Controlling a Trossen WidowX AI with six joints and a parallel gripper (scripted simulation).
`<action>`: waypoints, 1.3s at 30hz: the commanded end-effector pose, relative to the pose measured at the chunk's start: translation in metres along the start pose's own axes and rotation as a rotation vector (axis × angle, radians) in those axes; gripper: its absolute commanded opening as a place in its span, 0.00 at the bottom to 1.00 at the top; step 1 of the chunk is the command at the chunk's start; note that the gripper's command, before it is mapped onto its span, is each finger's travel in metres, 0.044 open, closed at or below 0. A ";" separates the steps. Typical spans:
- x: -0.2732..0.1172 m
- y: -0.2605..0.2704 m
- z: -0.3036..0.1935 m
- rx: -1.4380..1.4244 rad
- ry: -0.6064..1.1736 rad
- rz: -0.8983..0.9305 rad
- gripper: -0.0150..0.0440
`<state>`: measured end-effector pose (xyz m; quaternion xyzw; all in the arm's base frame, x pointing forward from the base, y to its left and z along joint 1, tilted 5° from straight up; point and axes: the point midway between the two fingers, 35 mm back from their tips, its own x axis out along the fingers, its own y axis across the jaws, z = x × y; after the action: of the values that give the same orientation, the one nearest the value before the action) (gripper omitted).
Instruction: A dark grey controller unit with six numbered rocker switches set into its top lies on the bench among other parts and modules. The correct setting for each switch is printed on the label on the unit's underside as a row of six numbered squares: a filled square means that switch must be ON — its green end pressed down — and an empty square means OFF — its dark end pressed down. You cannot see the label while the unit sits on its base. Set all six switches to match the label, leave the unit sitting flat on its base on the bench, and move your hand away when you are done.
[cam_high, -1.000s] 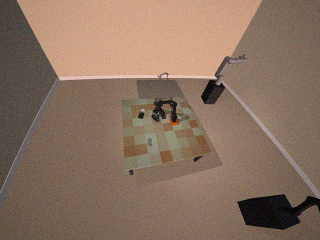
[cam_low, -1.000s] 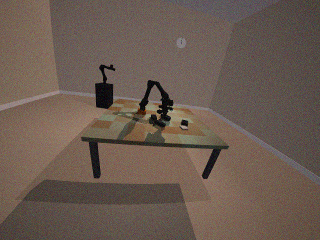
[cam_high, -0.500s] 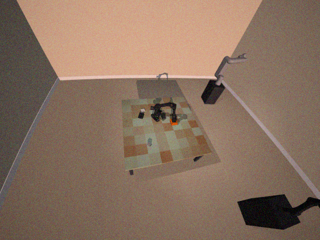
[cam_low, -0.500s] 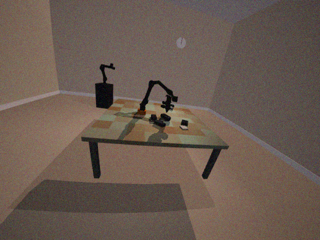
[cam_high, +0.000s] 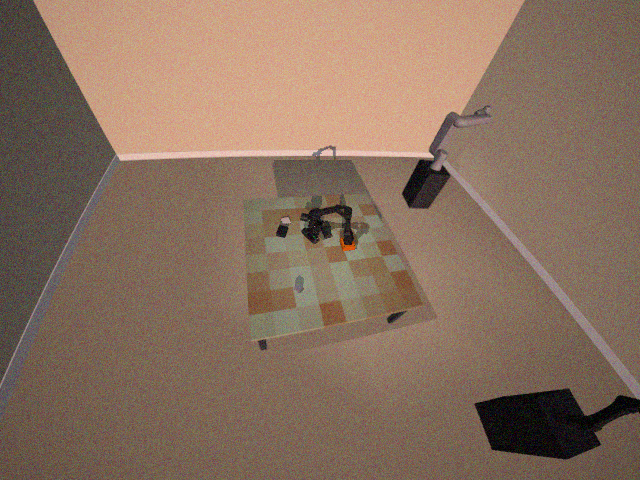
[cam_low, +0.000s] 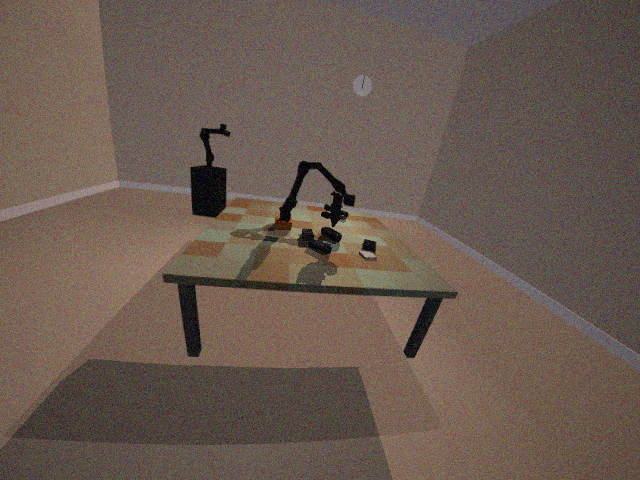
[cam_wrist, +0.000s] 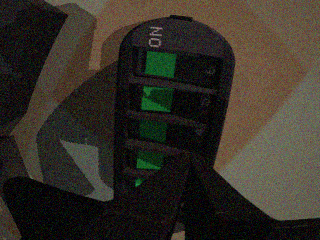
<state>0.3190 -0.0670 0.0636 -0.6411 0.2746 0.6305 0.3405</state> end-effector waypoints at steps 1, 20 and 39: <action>0.009 0.002 0.001 0.005 -0.005 0.010 0.25; 0.030 0.002 0.001 0.005 -0.005 0.010 0.25; 0.008 0.001 0.001 0.003 -0.006 0.008 0.25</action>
<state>0.3163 -0.0645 0.0373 -0.6338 0.2770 0.6375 0.3394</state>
